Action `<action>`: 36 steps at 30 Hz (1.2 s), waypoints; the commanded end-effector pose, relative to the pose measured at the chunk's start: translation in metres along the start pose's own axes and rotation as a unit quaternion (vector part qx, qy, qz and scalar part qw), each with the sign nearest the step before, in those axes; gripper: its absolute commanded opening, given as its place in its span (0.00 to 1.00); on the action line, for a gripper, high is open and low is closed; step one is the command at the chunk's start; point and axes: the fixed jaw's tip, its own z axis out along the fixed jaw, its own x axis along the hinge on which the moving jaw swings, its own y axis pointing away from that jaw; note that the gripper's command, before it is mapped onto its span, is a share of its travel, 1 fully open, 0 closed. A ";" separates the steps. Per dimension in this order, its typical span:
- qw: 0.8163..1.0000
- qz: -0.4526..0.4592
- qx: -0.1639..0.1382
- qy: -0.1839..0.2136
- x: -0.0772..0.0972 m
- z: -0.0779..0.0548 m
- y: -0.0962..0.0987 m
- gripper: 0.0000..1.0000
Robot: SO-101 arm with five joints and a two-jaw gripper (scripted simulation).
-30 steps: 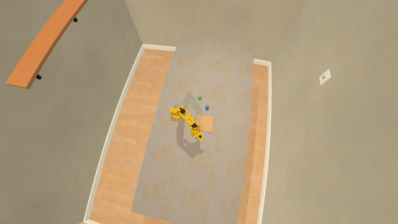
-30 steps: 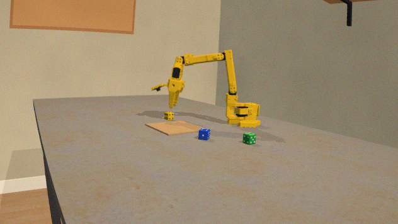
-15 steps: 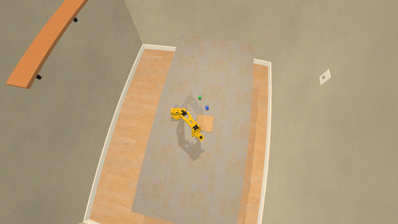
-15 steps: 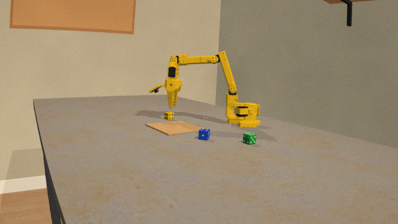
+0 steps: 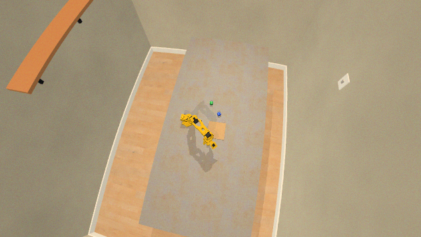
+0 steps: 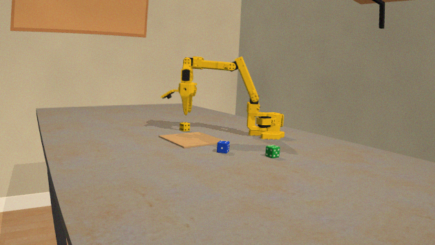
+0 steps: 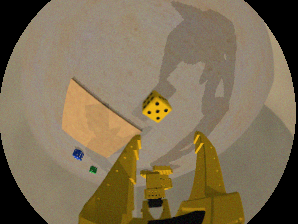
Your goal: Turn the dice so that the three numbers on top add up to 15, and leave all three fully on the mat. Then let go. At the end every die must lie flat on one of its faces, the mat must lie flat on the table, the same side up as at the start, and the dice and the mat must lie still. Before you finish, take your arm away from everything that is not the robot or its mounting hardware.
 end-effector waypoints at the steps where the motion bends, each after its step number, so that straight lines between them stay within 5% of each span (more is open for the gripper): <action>1: 1.000 -0.008 -0.002 -0.020 -0.004 -0.009 0.002 0.31; 18: 1.000 -0.008 -0.002 -0.020 -0.005 -0.007 0.002 0.31; 36: 1.000 -0.008 -0.002 -0.020 -0.008 0.018 0.002 0.31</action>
